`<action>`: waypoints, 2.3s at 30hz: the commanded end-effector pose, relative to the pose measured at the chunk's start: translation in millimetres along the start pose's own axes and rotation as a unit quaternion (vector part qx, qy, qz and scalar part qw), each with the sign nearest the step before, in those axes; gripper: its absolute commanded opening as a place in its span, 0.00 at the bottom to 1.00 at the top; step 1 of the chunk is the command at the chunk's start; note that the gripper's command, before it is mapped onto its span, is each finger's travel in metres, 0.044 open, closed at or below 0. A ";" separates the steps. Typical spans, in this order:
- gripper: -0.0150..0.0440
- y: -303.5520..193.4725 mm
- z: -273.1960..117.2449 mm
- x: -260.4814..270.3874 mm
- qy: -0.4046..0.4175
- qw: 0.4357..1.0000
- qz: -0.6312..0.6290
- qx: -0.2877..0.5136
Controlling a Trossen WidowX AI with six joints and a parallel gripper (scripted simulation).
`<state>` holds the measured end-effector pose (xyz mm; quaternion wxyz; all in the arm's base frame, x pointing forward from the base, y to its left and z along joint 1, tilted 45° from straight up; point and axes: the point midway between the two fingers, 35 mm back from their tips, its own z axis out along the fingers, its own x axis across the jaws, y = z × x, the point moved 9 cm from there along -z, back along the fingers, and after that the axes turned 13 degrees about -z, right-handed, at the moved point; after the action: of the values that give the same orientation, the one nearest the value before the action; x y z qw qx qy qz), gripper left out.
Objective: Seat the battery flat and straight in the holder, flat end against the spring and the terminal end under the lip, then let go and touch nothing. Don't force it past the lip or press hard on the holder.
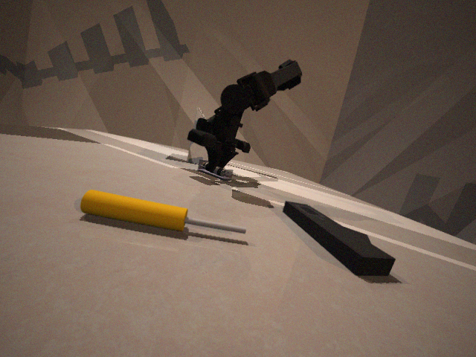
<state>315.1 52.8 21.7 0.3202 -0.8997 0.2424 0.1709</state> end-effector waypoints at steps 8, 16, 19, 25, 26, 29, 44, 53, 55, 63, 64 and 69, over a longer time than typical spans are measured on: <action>0.37 -2.8 -0.9 -1.7 0.005 1.000 -0.010 0.018; 0.37 3.9 0.4 -3.3 0.006 1.000 -0.010 0.018; 0.37 6.9 1.0 -4.1 0.007 1.000 -0.009 0.018; 0.37 12.3 2.2 -5.6 0.007 1.000 -0.008 0.018; 0.37 13.1 2.4 -5.8 0.007 1.000 -0.008 0.018; 0.37 14.1 2.7 -6.1 0.007 1.000 -0.008 0.019; 0.51 13.9 2.7 -6.3 0.008 1.000 -0.007 0.018; 0.54 14.9 -7.9 -6.5 0.009 1.000 -0.008 0.018; 0.54 15.2 -11.7 -6.6 0.009 1.000 -0.008 0.018; 0.63 17.5 -14.8 -6.9 0.005 1.000 -0.004 0.018; 0.68 18.1 -22.2 -6.6 0.006 1.000 -0.004 0.018; 0.90 23.8 -71.4 -10.0 0.010 1.000 -0.007 0.017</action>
<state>300.8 14.9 42.8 0.3322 -0.8949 0.2439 0.1711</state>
